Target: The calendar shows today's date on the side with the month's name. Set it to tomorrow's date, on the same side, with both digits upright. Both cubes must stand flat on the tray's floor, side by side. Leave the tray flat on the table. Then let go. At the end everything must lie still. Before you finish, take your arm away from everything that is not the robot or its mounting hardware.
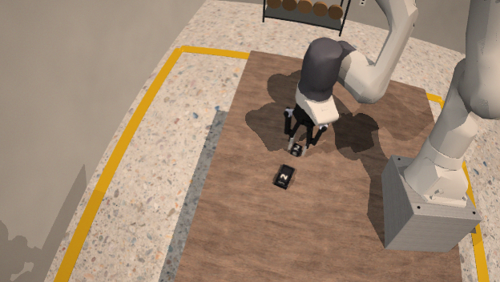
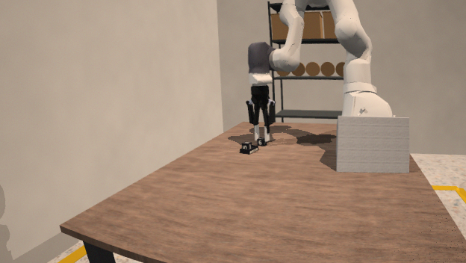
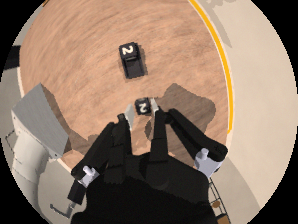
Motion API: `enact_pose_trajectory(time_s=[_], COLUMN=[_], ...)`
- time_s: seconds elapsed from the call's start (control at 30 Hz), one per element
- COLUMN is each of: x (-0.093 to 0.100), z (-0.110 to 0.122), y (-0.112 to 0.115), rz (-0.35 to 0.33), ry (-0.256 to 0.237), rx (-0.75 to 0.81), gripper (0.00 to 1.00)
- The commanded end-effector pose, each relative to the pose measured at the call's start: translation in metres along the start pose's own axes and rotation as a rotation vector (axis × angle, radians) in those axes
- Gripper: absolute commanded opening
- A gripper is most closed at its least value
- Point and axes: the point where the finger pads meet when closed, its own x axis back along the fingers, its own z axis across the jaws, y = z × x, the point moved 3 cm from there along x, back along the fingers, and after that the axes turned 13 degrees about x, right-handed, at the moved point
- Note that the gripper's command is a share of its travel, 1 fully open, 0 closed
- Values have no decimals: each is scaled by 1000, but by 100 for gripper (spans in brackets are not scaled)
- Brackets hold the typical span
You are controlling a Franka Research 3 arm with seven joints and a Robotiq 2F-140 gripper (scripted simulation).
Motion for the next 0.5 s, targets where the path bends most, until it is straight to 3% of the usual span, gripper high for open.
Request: enact_pose_trajectory(time_s=[0.0,0.47], x=[-5,-11], z=[2,2], y=[-1,-1], rz=[1,1], ry=[9,9], rx=[-17,-17], gripper=[28,28])
